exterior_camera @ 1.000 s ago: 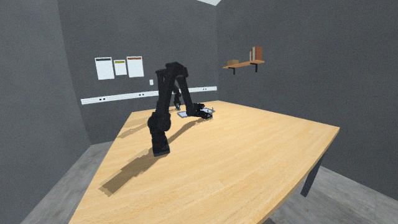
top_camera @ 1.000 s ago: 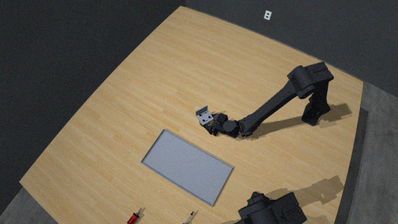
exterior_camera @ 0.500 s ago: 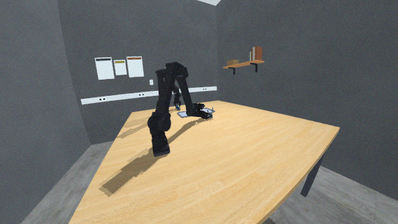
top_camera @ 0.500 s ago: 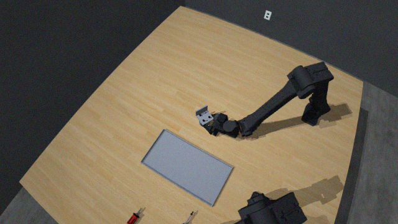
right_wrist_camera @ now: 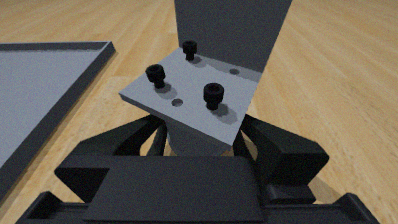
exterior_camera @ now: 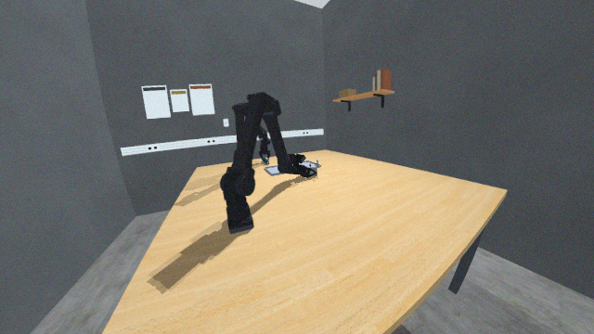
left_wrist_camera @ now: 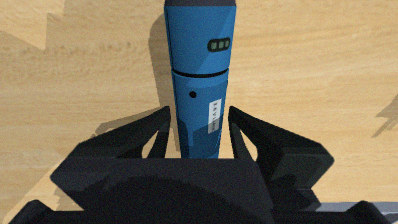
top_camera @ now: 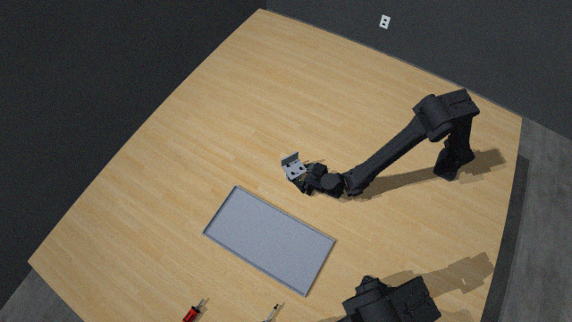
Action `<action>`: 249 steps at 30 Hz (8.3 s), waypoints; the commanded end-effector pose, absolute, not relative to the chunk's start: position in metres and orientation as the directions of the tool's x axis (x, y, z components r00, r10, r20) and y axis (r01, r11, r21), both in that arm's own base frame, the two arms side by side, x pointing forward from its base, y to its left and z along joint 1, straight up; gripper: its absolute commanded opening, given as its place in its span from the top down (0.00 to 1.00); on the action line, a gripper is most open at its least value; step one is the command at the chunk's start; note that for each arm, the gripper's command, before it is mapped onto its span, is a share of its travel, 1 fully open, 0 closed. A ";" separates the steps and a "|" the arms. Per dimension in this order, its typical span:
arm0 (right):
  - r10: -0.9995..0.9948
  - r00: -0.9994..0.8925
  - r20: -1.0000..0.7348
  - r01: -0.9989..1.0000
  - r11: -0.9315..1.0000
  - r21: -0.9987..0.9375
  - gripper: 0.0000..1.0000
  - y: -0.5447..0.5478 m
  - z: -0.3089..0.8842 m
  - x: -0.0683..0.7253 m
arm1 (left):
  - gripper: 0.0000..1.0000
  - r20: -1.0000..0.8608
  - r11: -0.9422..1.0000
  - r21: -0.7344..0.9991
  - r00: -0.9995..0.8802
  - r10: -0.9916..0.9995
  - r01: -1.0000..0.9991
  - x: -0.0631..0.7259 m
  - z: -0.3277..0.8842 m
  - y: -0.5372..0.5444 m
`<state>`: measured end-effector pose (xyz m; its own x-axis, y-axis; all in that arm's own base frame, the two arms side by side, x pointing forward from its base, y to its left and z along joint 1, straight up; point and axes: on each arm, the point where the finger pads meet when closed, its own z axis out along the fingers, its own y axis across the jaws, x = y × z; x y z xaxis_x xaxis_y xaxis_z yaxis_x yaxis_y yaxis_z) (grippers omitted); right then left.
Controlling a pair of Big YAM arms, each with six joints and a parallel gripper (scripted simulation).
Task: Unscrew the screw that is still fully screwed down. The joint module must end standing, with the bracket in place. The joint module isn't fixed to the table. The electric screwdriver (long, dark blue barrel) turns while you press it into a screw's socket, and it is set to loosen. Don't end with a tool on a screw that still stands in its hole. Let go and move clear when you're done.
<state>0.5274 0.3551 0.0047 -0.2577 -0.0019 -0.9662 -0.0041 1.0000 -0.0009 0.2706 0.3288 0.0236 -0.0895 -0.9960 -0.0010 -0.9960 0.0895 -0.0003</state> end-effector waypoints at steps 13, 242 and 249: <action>0.009 -0.249 -0.969 -0.005 1.000 0.011 0.41 0.363 0.004 0.537 | 0.35 -0.026 0.088 -0.019 -0.087 -0.996 -0.996 0.278 0.032 0.338; 0.011 -0.252 -0.968 -0.006 1.000 0.013 0.14 0.356 0.067 0.469 | 0.35 -0.028 0.090 -0.019 -0.090 -0.996 -0.996 0.278 0.093 0.338; 0.011 -0.252 -0.968 -0.006 1.000 0.013 0.14 0.356 0.084 0.469 | 0.35 -0.028 0.090 -0.019 -0.090 -0.996 -0.996 0.278 0.093 0.338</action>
